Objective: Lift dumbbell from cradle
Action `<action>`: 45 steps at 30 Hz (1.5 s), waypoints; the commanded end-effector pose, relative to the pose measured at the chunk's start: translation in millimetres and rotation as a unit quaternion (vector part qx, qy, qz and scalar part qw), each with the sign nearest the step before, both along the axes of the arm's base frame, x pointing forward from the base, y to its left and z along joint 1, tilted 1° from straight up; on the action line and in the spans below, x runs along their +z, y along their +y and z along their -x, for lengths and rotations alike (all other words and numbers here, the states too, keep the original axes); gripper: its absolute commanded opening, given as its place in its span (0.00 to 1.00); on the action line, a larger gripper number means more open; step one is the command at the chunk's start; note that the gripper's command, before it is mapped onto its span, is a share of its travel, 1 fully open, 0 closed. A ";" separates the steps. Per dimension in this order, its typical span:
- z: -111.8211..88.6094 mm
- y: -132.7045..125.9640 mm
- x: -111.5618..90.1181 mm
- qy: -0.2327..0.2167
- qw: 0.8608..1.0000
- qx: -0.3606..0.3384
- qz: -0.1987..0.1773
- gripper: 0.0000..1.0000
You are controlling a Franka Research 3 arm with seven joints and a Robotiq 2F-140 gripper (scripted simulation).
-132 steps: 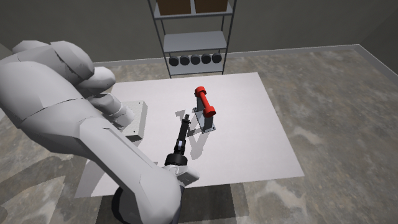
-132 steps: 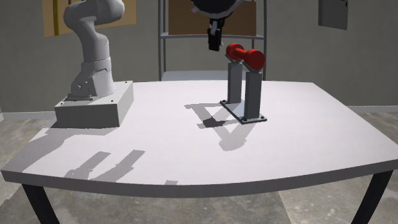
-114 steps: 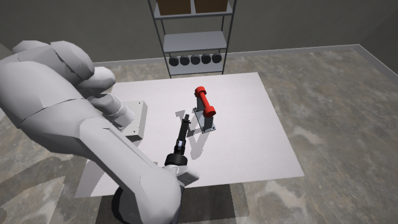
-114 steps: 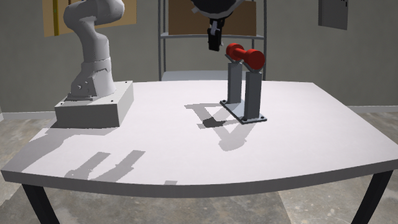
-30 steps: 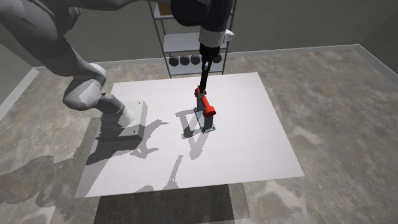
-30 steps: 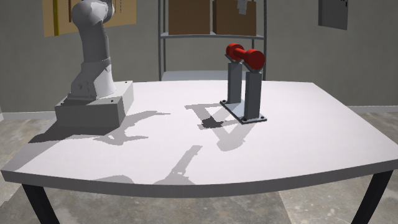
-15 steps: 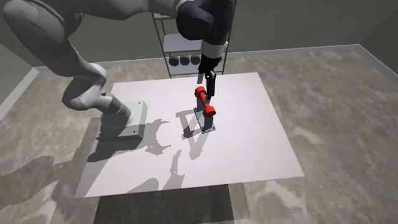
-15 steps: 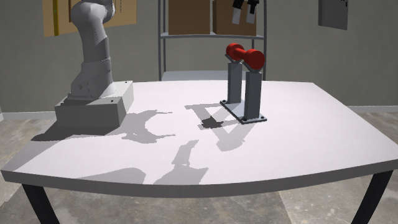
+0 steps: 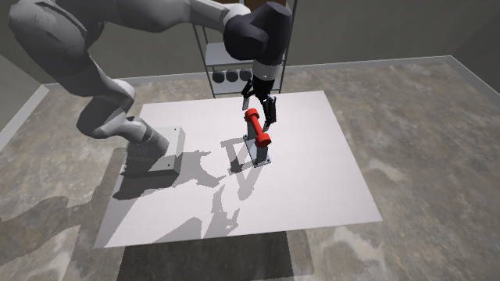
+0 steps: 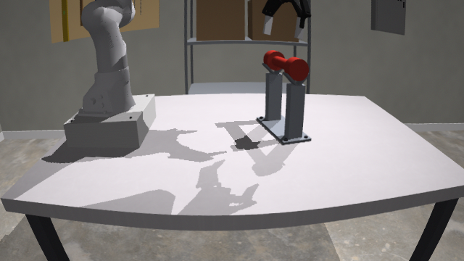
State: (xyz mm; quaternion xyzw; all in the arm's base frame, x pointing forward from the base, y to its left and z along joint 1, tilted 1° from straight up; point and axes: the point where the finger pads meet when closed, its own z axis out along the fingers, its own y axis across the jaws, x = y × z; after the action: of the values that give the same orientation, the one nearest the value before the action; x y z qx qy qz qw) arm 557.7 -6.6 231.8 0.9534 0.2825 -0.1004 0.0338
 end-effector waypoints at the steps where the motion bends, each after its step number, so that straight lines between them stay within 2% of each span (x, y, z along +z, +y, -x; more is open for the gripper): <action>1: -4.3 0.2 -3.5 0.005 0.992 0.124 -0.030 1.00; 2: -4.2 2.4 -8.9 0.006 0.989 0.147 -0.034 1.00; 4: -4.2 2.4 -8.9 0.006 0.989 0.147 -0.034 1.00; 6: -4.3 4.7 -13.1 0.008 0.980 0.193 -0.044 1.00; 13: -4.6 7.1 -16.0 0.009 0.962 0.267 -0.060 1.00; 19: -5.7 11.9 -18.9 0.006 0.935 0.348 -0.075 1.00; 21: -5.7 11.9 -18.9 0.006 0.935 0.348 -0.075 1.00; 22: -6.4 14.1 -19.1 0.004 0.921 0.381 -0.081 1.00; 23: -6.4 14.1 -19.1 0.004 0.920 0.383 -0.081 1.00; 25: -7.2 16.2 -18.6 0.001 0.906 0.415 -0.086 1.00; 26: -7.2 16.2 -18.6 0.001 0.906 0.415 -0.086 1.00; 27: -8.0 18.1 -17.7 -0.002 0.895 0.437 -0.088 1.00; 29: -8.0 18.1 -17.7 -0.002 0.891 0.444 -0.090 1.00; 30: -8.8 19.8 -16.4 -0.005 0.878 0.469 -0.092 1.00; 31: -8.8 19.8 -16.4 -0.005 0.878 0.470 -0.092 1.00; 32: -9.6 21.3 -14.9 -0.008 0.867 0.490 -0.094 1.00; 34: -9.6 21.3 -14.9 -0.009 0.865 0.493 -0.094 1.00; 35: -10.3 22.6 -13.3 -0.012 0.853 0.513 -0.096 1.00; 38: -10.3 22.6 -13.3 -0.012 0.853 0.513 -0.096 1.00; 42: -12.6 26.0 -7.8 -0.020 0.819 0.565 -0.097 1.00; 43: -12.6 26.0 -7.8 -0.020 0.819 0.565 -0.097 1.00; 45: -13.2 26.8 -6.1 -0.023 0.810 0.577 -0.097 1.00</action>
State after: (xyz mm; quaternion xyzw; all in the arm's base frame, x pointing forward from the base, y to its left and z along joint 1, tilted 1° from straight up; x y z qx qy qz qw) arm 568.4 23.5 223.4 0.6944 0.7165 -0.0605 0.0272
